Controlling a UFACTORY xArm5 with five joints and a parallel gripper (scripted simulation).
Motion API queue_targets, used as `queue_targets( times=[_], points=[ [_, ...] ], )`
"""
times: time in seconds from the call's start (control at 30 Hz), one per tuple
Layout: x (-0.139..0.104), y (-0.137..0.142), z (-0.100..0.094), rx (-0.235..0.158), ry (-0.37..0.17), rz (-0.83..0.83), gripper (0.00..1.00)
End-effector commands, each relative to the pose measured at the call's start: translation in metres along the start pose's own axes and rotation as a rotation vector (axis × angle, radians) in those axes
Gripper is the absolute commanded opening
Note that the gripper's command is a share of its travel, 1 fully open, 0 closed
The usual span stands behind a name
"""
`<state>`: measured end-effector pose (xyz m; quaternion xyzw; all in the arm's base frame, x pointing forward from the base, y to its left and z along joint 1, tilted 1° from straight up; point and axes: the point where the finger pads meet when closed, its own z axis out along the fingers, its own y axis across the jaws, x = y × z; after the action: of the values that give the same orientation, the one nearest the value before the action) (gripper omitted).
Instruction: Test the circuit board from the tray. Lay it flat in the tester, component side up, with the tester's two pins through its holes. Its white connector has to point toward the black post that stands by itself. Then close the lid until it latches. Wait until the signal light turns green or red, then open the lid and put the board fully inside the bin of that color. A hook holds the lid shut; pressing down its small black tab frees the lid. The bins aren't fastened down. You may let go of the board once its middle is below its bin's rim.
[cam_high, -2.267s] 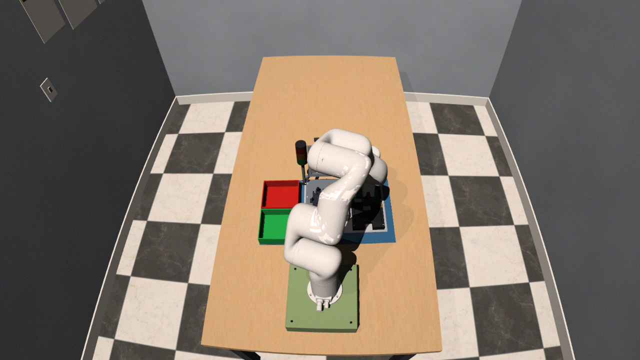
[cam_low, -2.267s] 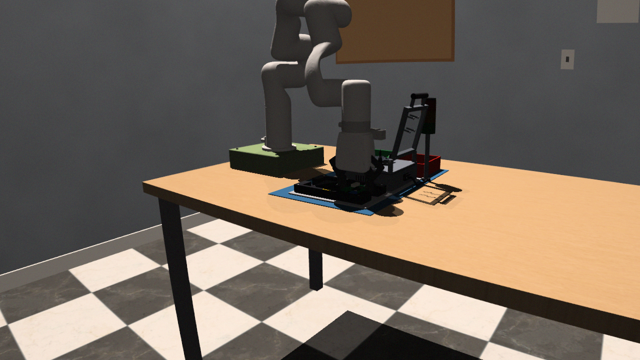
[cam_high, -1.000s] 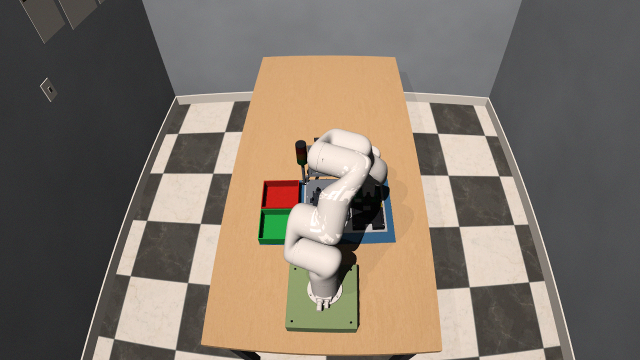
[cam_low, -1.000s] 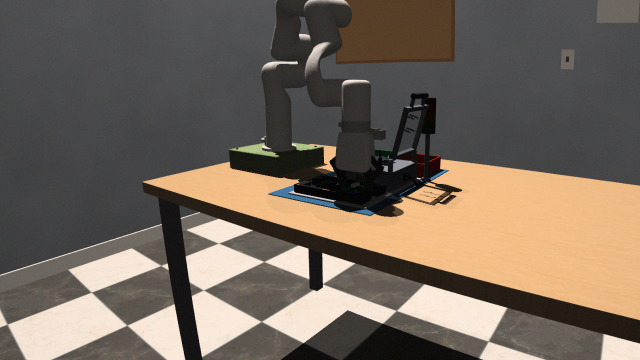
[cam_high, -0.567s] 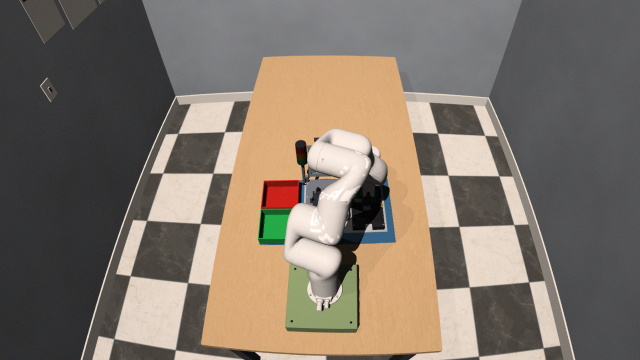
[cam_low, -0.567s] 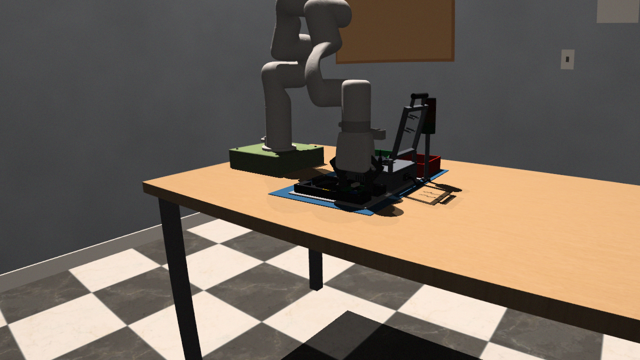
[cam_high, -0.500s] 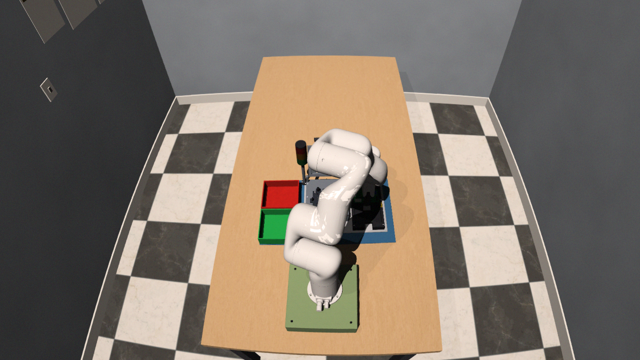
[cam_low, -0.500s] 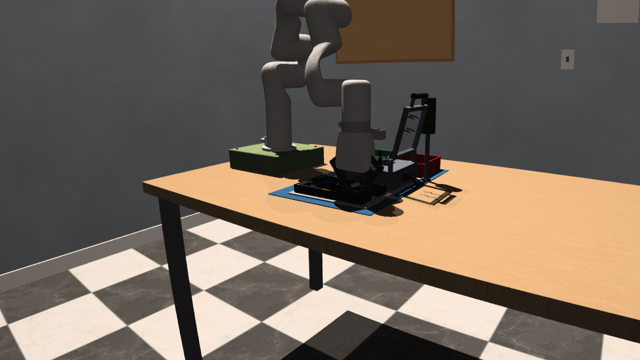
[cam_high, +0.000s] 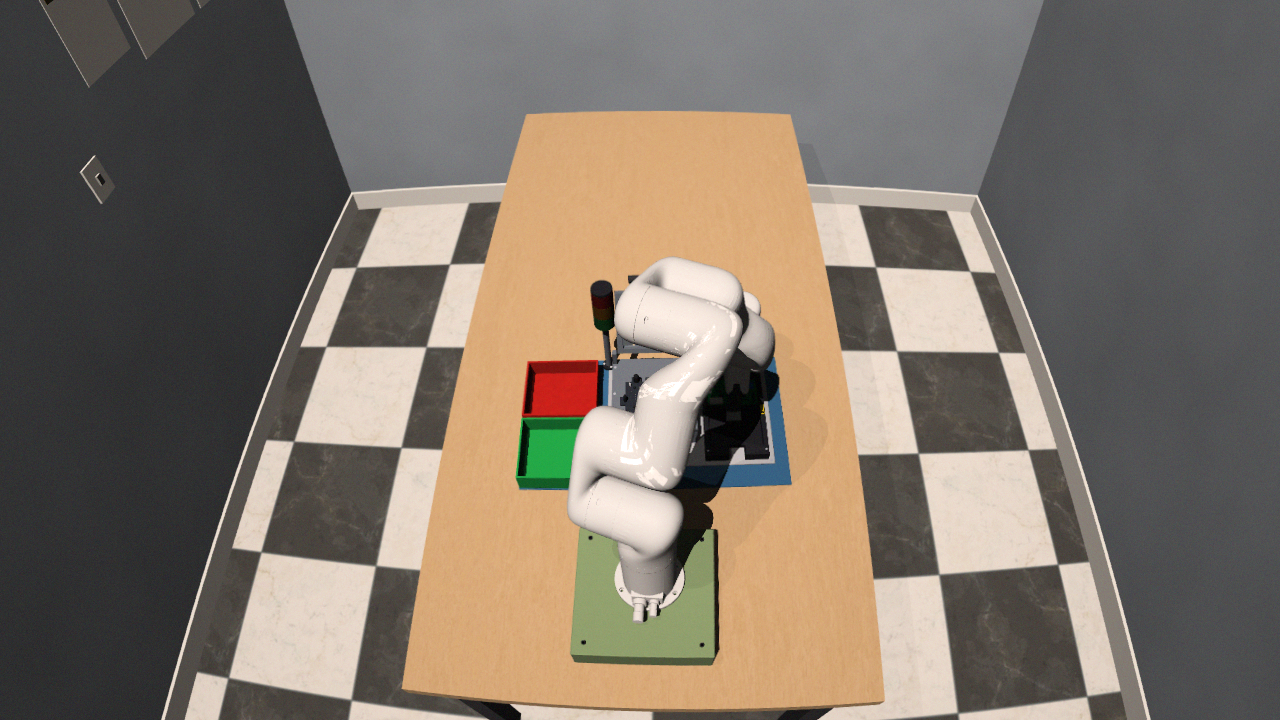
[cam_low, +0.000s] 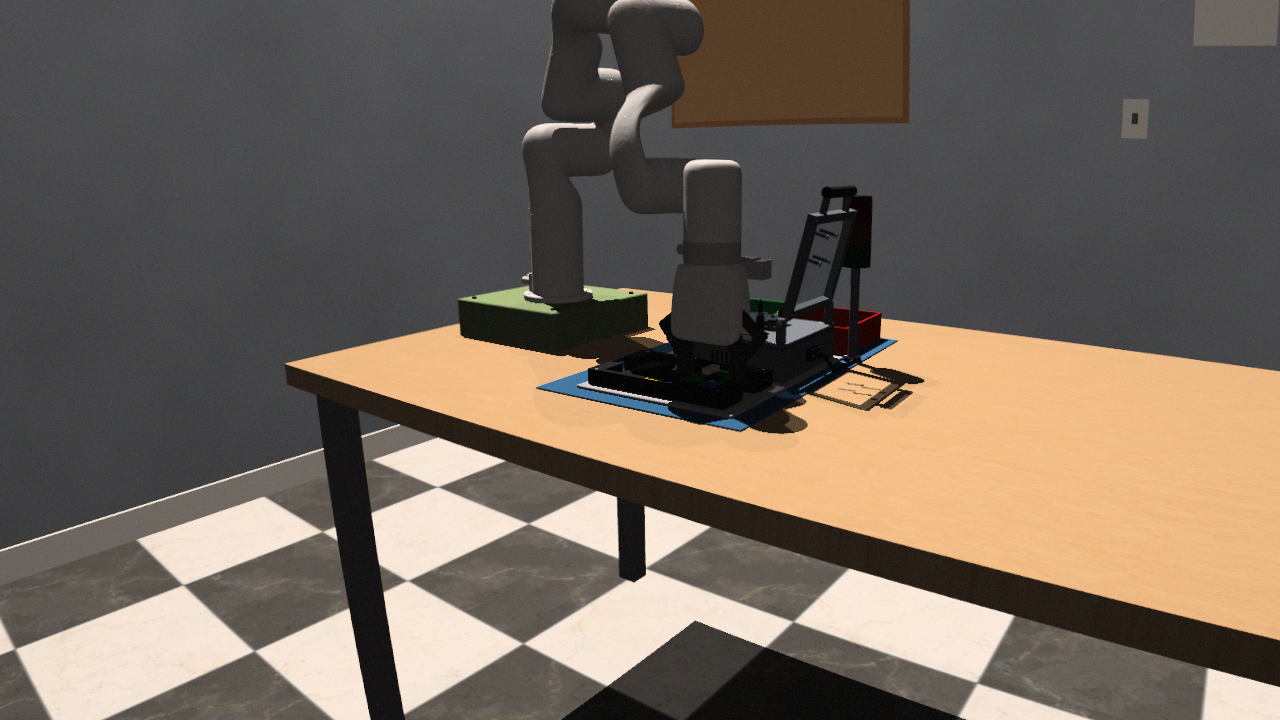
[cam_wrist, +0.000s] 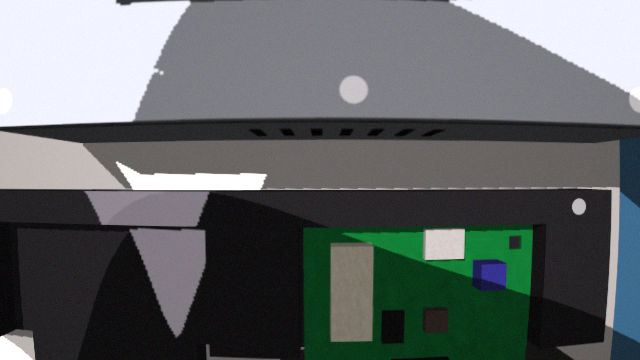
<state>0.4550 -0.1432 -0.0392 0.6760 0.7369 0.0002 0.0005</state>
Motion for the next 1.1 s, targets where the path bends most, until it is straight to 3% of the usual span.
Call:
queue_targets(
  times=[0.0, 0.43, 1.07],
  points=[
    [-0.001, 0.001, -0.001, -0.003, -0.001, 0.0, 0.79],
    [-0.001, 0.001, -0.004, -0.003, -0.001, 0.0, 0.79],
    [-0.001, 0.001, -0.027, -0.003, -0.001, 0.0, 0.79]
  ],
)
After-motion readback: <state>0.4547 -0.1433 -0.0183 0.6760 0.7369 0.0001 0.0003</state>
